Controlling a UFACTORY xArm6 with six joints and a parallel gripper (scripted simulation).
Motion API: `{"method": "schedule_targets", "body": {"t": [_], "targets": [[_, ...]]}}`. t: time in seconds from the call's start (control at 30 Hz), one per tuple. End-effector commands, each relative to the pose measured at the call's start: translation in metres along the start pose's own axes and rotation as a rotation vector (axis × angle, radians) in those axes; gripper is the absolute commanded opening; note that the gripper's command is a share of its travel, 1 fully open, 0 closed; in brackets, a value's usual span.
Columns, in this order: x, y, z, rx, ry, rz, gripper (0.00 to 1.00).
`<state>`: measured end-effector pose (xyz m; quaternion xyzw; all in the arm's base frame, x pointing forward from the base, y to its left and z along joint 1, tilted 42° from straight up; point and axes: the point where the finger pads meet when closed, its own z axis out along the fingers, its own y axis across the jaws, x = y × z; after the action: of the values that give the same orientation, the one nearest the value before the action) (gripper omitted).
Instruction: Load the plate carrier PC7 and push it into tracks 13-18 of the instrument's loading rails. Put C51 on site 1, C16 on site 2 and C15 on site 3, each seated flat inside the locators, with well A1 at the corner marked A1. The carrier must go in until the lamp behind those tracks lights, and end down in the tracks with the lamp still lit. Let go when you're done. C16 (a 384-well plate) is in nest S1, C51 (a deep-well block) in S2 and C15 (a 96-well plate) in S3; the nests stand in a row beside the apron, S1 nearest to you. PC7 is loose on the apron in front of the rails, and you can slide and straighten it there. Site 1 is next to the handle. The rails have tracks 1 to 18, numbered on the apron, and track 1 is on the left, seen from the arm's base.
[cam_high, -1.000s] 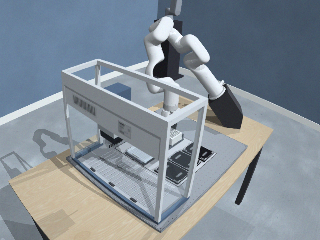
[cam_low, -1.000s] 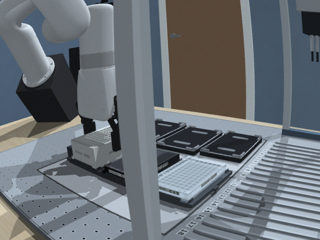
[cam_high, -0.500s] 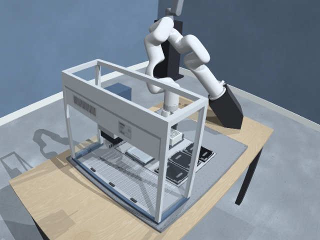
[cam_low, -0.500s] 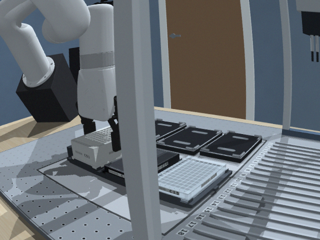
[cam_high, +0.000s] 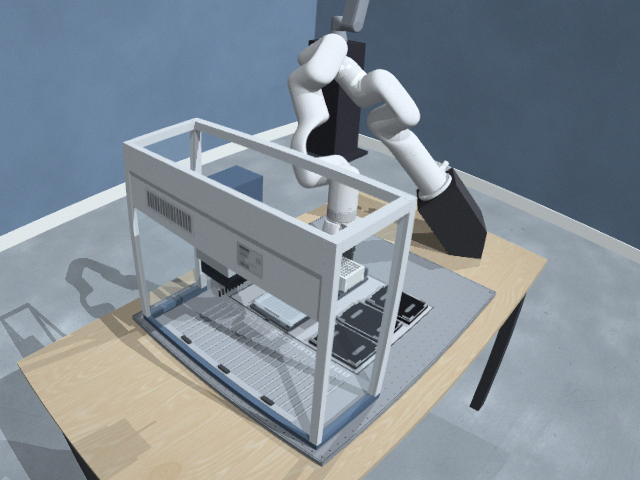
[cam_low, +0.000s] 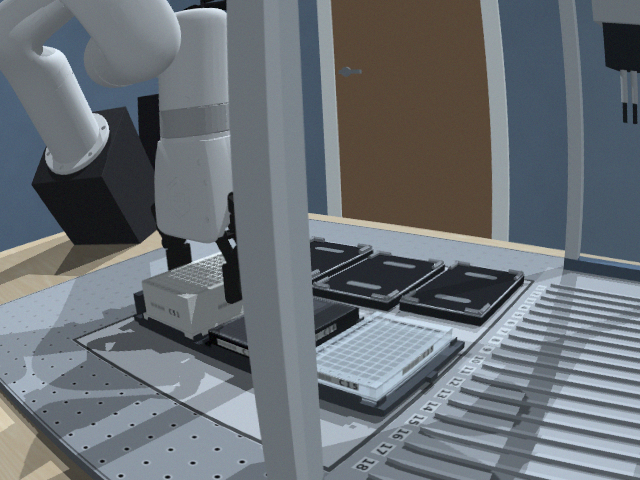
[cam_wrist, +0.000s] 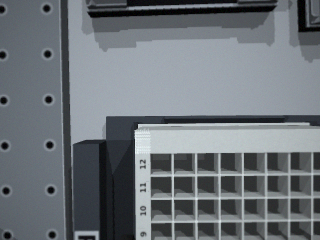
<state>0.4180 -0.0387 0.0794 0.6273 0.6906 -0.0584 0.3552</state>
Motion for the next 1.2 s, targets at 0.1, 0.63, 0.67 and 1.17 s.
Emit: {"method": "schedule_targets", "body": {"t": [0.1, 0.63, 0.67, 1.17], "targets": [[0.0, 0.001, -0.001, -0.002, 0.001, 0.0, 1.0], [0.0, 0.001, -0.002, -0.002, 0.001, 0.0, 1.0], [0.0, 0.001, -0.004, -0.002, 0.001, 0.0, 1.0], [0.0, 0.001, -0.025, -0.002, 0.001, 0.0, 1.0]]}}
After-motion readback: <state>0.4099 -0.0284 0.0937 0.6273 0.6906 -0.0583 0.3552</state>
